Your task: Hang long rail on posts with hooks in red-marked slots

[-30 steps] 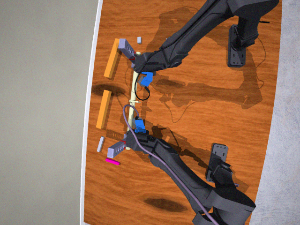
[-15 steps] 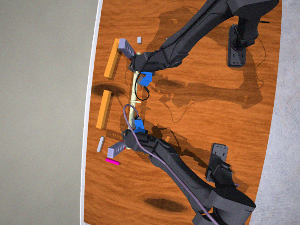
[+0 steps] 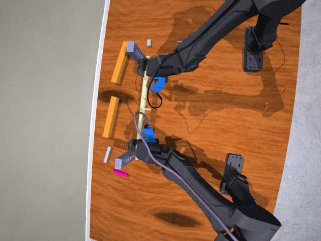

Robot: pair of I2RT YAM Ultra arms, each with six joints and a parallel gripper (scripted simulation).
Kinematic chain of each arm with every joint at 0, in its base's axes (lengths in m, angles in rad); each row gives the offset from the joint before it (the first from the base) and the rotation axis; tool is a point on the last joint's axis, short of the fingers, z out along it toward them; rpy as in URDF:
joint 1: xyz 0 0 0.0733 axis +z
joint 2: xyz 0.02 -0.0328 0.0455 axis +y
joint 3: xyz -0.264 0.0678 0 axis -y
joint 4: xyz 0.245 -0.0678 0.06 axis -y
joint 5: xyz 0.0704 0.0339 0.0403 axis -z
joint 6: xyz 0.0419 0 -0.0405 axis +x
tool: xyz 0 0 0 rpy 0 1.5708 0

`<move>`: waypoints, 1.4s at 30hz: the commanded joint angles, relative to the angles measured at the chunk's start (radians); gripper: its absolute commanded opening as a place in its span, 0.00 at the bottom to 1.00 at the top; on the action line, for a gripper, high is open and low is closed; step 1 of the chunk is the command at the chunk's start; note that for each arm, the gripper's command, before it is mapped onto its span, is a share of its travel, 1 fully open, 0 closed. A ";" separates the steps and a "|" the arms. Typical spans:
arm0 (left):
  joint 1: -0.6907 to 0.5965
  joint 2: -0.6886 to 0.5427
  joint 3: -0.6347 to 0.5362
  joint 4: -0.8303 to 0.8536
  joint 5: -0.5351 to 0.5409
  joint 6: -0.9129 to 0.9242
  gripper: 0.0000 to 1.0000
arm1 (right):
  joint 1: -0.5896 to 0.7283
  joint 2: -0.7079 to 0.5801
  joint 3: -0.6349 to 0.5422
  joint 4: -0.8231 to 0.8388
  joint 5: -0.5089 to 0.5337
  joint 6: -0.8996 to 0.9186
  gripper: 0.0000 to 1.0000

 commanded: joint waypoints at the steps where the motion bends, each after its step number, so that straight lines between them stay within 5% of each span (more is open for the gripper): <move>1: -0.013 -0.054 -0.020 -0.026 -0.019 -0.013 1.00 | 0.012 -0.057 -0.015 -0.020 0.021 0.014 1.00; 11: -0.056 -0.221 -0.111 -0.106 -0.052 -0.040 1.00 | 0.060 -0.207 -0.100 -0.081 0.057 0.048 1.00; 22: -0.042 -0.227 -0.065 -0.139 -0.035 -0.105 1.00 | 0.046 -0.196 -0.077 -0.072 0.048 0.041 1.00; 30: 0.004 -0.300 0.094 -0.319 -0.015 -0.372 1.00 | 0.046 -0.196 -0.077 -0.072 0.048 0.041 1.00; 42: 0.180 -0.229 0.262 -0.570 0.073 -0.727 1.00 | 0.046 -0.196 -0.077 -0.072 0.048 0.041 1.00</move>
